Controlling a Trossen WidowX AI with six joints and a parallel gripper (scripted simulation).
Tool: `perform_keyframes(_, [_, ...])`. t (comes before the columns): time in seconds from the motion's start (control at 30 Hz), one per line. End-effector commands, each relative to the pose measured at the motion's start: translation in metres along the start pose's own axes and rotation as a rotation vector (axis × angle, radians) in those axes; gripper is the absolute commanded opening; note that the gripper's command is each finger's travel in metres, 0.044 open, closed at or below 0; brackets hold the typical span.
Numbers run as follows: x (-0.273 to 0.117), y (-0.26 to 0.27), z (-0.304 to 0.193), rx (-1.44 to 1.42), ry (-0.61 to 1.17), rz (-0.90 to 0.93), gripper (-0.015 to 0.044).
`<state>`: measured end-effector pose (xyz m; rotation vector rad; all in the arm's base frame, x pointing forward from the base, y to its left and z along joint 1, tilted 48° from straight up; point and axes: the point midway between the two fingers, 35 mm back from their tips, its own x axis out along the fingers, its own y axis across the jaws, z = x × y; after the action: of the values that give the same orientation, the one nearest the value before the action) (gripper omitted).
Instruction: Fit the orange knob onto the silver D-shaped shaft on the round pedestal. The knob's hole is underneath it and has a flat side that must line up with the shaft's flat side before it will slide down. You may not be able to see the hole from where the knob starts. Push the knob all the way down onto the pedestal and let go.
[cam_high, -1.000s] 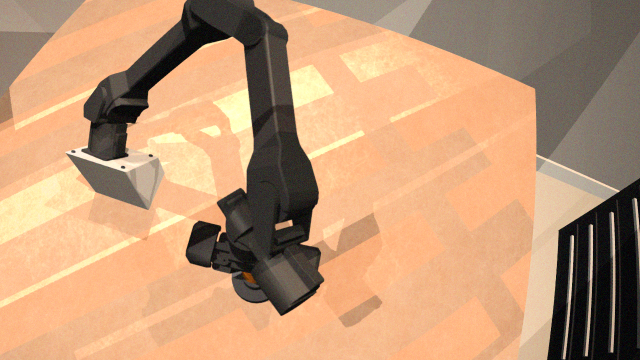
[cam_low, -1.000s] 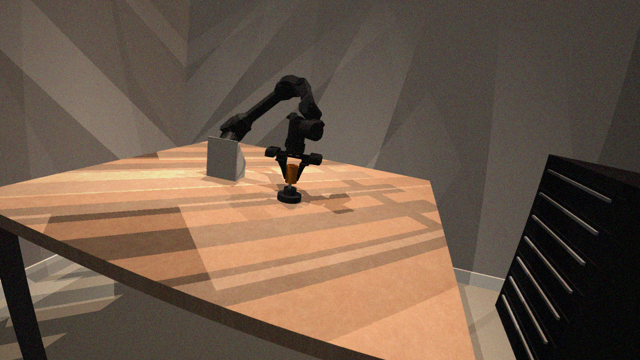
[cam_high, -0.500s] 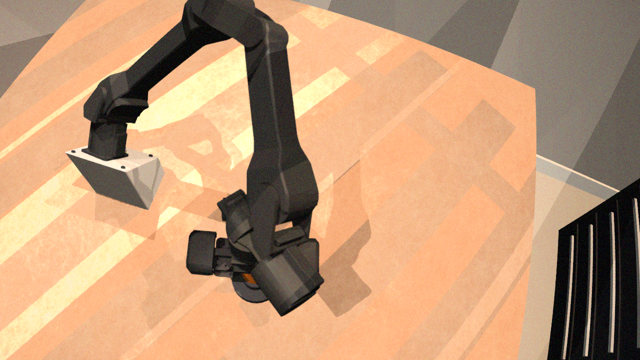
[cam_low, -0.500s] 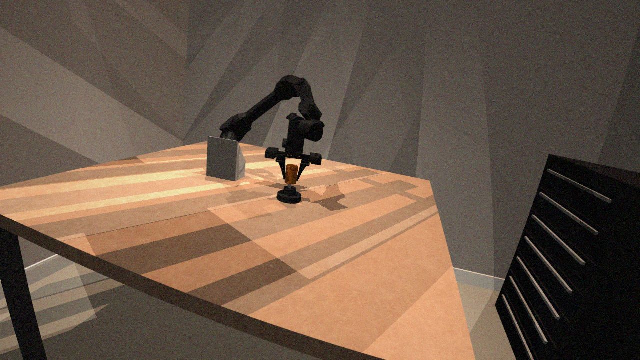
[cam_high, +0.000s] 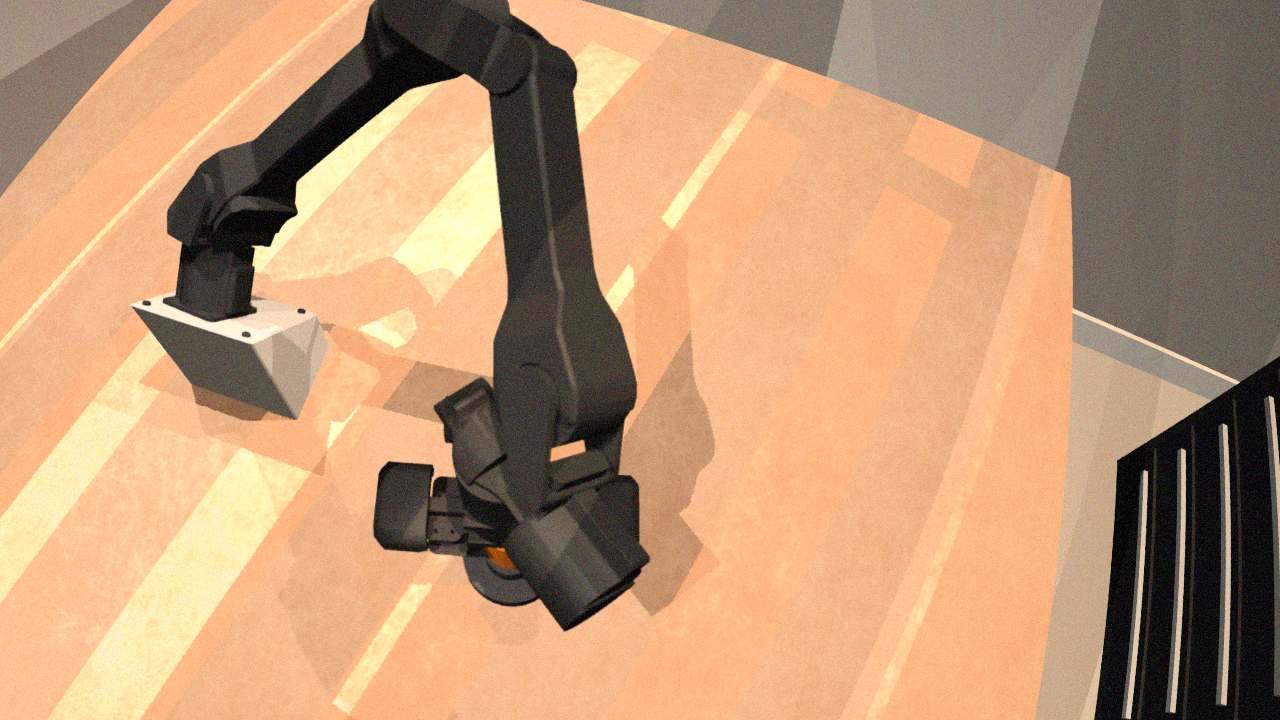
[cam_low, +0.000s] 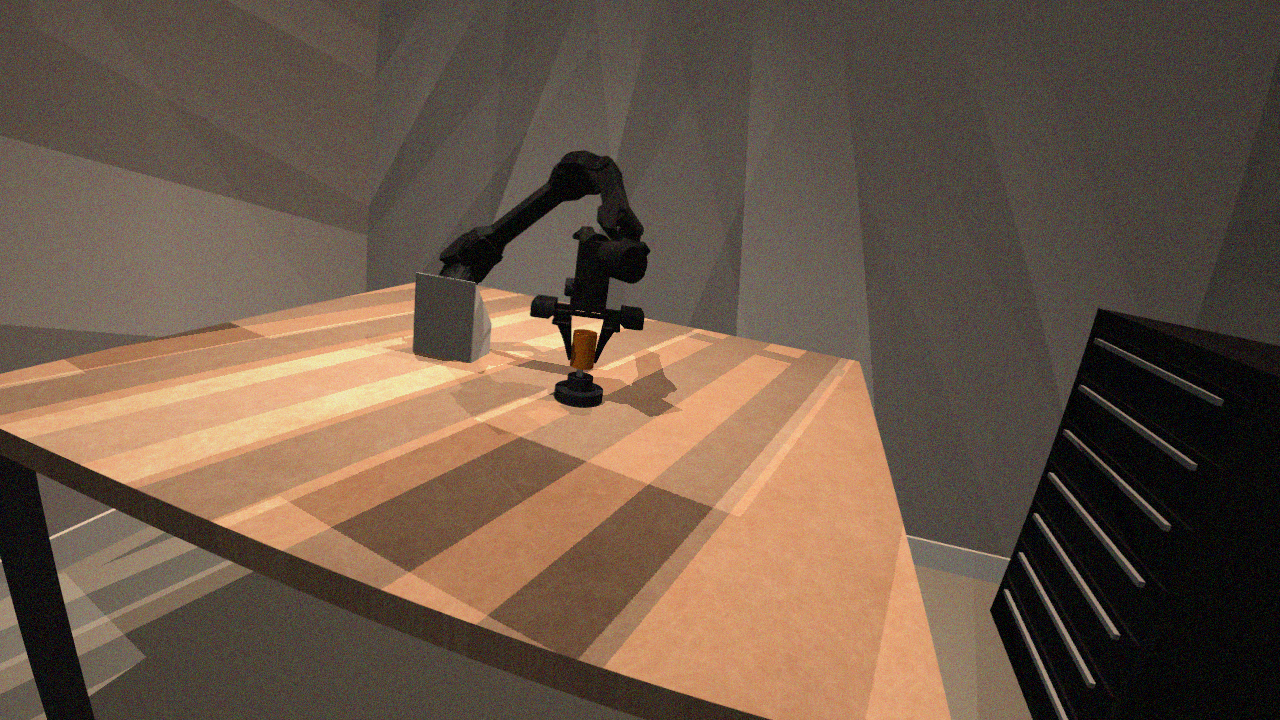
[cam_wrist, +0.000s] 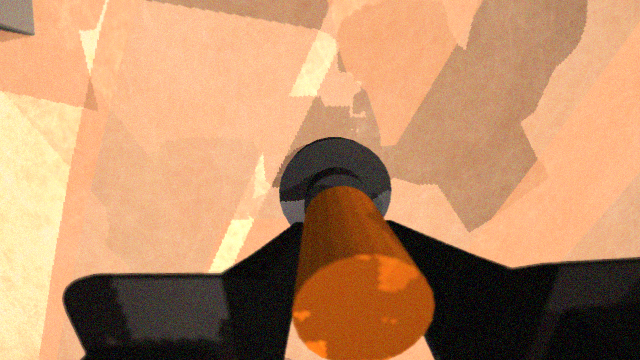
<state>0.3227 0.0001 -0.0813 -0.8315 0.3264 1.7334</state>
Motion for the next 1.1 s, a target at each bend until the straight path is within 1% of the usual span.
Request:
perform_keyframes(0.0, [0.0005,0.0008,0.0006,0.001,-0.002,0.0,0.0])
perform_keyframes(0.23, [-0.0047,0.0005,0.0011,-0.008,-0.002,0.0,0.0])
perform_keyframes(0.47, [-0.0036,-0.001,-0.0013,-0.209,-0.002,0.0,0.0])
perform_keyframes(1.07, [-0.0025,-0.0002,-0.0001,-0.208,-0.002,0.0,0.0])
